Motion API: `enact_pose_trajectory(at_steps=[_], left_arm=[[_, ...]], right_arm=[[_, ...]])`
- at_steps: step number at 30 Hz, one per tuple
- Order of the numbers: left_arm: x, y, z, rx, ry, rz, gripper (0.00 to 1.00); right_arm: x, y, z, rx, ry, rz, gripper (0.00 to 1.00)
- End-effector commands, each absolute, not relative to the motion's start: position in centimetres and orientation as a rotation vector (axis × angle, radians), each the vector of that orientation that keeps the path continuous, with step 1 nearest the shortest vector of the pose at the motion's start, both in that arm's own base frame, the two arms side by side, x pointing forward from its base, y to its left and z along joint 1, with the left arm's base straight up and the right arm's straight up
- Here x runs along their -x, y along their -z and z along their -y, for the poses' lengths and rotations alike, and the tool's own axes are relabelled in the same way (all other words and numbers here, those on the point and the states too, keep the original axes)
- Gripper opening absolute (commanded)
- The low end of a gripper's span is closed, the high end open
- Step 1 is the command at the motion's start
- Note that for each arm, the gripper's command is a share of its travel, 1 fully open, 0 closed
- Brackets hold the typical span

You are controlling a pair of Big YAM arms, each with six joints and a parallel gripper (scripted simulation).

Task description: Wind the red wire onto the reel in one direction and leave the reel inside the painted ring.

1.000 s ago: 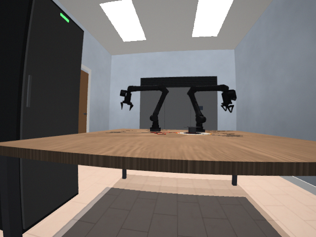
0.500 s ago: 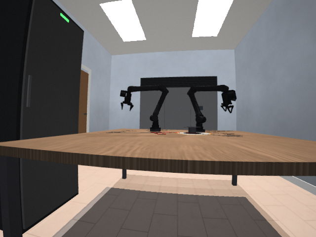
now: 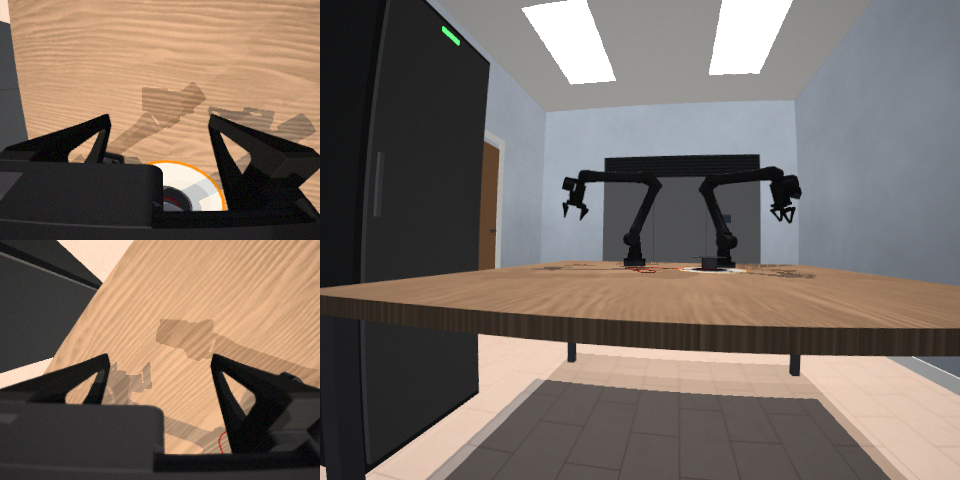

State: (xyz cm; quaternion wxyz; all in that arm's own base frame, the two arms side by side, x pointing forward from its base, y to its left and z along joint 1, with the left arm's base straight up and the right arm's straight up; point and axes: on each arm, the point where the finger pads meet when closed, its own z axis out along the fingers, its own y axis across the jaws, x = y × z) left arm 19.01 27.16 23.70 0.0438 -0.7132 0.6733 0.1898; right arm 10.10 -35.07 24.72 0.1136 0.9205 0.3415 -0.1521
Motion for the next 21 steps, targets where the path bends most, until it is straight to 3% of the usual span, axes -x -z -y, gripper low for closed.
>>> enact_pose_trajectory(at_steps=[1, 21], left_arm=[[-22.0, -30.6, -29.6, 2.015, -0.519, -1.978, 1.00], [-26.5, -56.5, -29.9, 1.329, -0.408, -1.828, 1.00]], right_arm=[[-11.8, -32.3, 38.0, -2.503, 0.408, -1.052, 1.00], [-14.5, -58.2, 38.1, -1.740, 0.477, -1.361, 1.00]])
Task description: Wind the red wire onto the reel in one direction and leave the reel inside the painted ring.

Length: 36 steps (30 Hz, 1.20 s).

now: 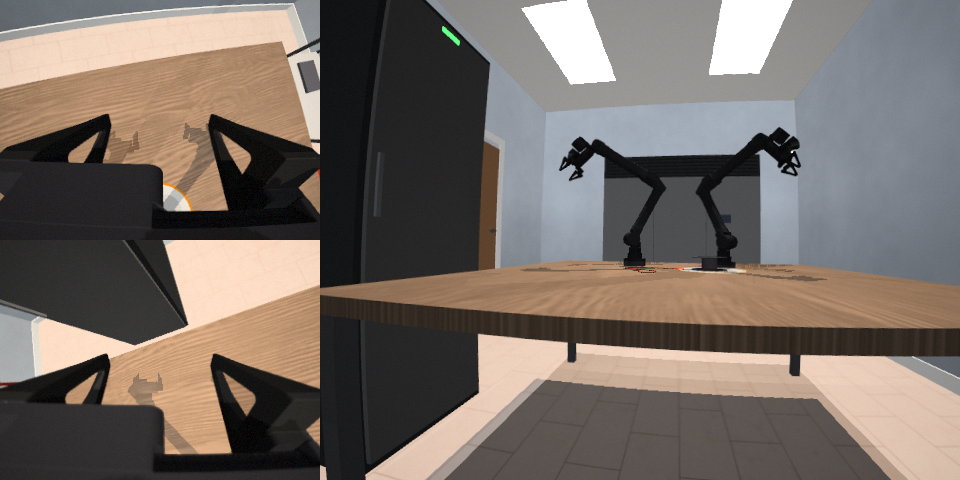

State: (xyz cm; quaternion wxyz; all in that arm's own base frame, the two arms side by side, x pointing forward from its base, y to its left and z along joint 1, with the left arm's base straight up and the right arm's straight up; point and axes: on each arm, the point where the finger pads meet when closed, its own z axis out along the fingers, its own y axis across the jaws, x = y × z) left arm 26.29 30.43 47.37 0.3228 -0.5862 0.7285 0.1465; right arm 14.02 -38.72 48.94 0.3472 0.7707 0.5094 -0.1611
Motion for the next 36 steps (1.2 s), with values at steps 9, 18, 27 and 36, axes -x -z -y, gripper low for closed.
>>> enact_pose_trajectory(at_steps=[9, 18, 27, 36], left_arm=[[-25.2, -67.4, -27.0, 1.051, -0.447, -1.724, 1.00], [-22.0, -77.7, -22.2, 0.779, -0.525, -1.593, 1.00], [-19.8, -82.2, -19.4, 0.656, -0.573, -1.522, 1.00], [-18.7, -84.1, -17.9, 0.600, -0.597, -1.488, 1.00]], right_arm=[[-13.9, -68.5, 34.5, -1.420, 0.596, -1.407, 1.00], [-12.4, -78.2, 28.7, -1.102, 0.756, -1.409, 1.00], [-11.3, -82.3, 25.3, -0.955, 0.843, -1.393, 1.00], [-10.8, -84.1, 23.6, -0.889, 0.885, -1.383, 1.00]])
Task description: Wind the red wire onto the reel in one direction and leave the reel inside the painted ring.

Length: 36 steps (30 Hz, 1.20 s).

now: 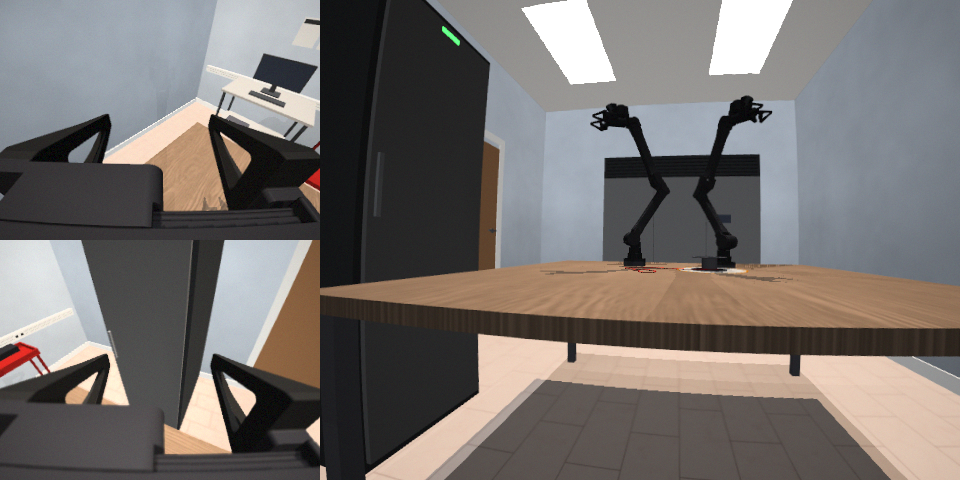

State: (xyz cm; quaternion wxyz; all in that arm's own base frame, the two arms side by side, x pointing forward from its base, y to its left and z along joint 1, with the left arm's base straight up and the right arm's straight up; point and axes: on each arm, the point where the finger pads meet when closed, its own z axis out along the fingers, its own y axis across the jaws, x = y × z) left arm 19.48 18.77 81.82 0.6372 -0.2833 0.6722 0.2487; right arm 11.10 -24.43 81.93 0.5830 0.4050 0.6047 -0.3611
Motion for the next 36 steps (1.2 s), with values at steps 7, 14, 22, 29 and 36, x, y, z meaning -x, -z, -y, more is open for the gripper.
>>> enact_pose_trajectory(at_steps=[7, 14, 22, 29, 36], left_arm=[[-18.7, -84.2, -17.9, 0.598, -0.598, -1.487, 1.00], [-19.3, -84.2, -17.2, 0.570, -0.570, -1.495, 1.00], [-21.2, -84.2, -14.9, 0.480, -0.480, -1.517, 1.00], [-23.9, -84.2, -10.0, 0.313, -0.313, -1.548, 1.00], [-25.3, -84.2, -5.3, 0.162, -0.162, -1.565, 1.00]], right_arm=[[-10.8, -84.2, 23.5, -0.887, 0.887, -1.383, 1.00], [-10.3, -84.2, 23.8, -0.902, 0.902, -1.376, 1.00], [-8.7, -84.2, 24.4, -0.952, 0.952, -1.352, 1.00], [-5.6, -84.2, 25.3, -1.045, 1.045, -1.306, 1.00], [-2.8, -84.2, 25.7, -1.127, 1.127, -1.260, 1.00]])
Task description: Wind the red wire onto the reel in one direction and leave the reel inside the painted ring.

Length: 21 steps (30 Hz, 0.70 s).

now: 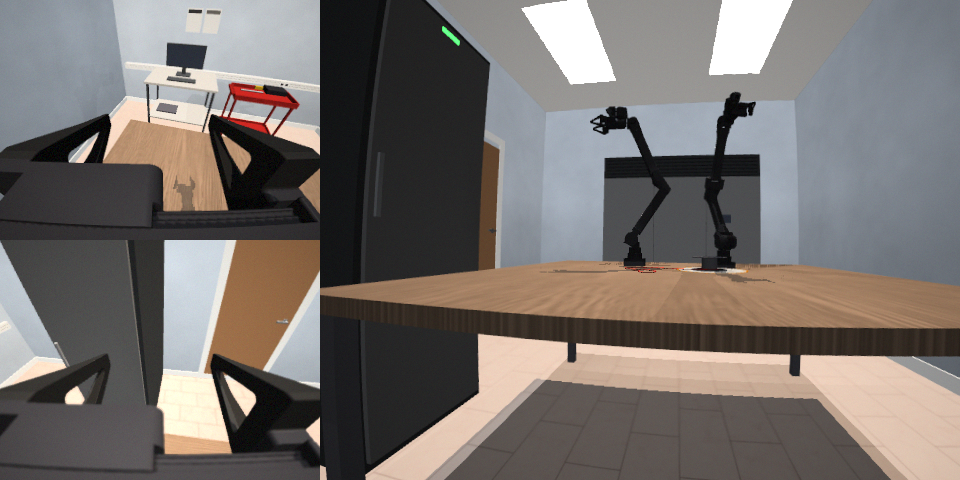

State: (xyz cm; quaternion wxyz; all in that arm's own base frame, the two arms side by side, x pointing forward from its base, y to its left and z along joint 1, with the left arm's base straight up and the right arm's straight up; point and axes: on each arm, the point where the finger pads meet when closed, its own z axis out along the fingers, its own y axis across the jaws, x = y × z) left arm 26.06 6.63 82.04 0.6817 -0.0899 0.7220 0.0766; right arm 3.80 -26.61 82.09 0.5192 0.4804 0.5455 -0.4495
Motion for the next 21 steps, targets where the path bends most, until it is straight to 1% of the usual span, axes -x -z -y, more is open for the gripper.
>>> enact_pose_trajectory(at_steps=[1, 10, 21], left_arm=[[-25.3, -84.2, -5.3, 0.162, -0.162, -1.565, 1.00], [-25.9, -84.2, -0.6, 0.020, -0.020, -1.571, 1.00], [-25.9, -84.2, 0.0, 0.000, 0.000, -1.571, 1.00]], right_arm=[[-2.8, -84.2, 25.7, -1.127, 1.127, -1.260, 1.00], [-0.2, -84.2, 25.9, -1.203, 1.203, -1.213, 1.00], [0.2, -84.2, 25.9, -1.214, 1.214, -1.206, 1.00]])
